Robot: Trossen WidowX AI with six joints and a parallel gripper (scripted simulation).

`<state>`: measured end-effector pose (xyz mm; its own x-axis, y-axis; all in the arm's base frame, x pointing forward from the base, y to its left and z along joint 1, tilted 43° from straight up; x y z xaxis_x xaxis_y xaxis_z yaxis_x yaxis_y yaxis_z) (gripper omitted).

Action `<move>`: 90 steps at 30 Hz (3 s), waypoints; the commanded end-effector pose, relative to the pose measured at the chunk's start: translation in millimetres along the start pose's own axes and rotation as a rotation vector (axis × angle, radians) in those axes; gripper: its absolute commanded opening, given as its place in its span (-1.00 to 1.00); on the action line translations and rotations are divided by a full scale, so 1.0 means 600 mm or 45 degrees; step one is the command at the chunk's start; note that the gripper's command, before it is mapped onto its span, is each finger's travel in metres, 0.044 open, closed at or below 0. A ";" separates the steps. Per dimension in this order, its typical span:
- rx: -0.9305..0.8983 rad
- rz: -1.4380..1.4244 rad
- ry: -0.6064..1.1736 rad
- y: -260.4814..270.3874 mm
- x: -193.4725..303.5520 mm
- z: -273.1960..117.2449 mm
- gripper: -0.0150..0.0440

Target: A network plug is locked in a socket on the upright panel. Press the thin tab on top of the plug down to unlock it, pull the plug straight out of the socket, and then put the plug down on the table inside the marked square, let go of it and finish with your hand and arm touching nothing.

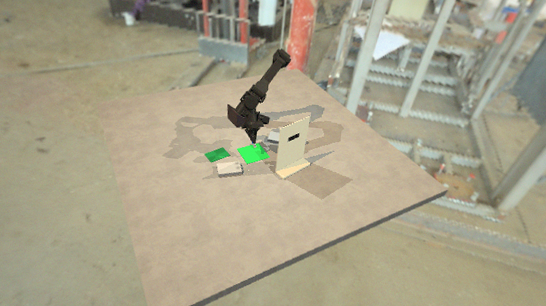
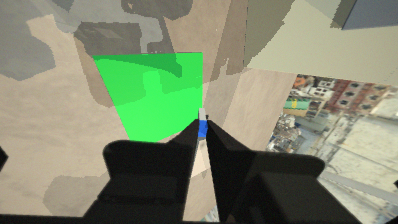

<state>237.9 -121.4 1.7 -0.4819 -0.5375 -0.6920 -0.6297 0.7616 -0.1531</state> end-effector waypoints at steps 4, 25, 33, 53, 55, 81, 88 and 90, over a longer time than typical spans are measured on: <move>-0.010 0.017 0.000 0.013 0.004 0.015 -0.49; -0.010 0.018 -0.003 0.042 0.008 0.052 -0.49; -0.010 0.018 -0.005 0.050 0.009 0.061 -0.49; -0.009 0.009 -0.013 0.049 0.004 0.065 -0.22; -0.009 0.009 -0.013 0.049 0.004 0.065 -0.05; -0.010 0.015 -0.004 0.048 0.008 0.024 0.04; -0.010 0.017 -0.003 0.046 0.009 0.013 0.04; -0.010 0.017 -0.002 0.043 0.009 0.010 0.04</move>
<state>220.7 -98.5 -14.6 -0.5008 -0.5194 -0.6924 -0.6265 0.7695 -0.1241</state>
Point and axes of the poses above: the point midway between the two fingers, 35 mm back from their tips, its own z axis out along the fingers, its own y axis across the jaws, x = y × z, the point moved 2 cm from there along -z, back along the fingers, and after that the axes turned 13 degrees about z, right-handed, at the moved point
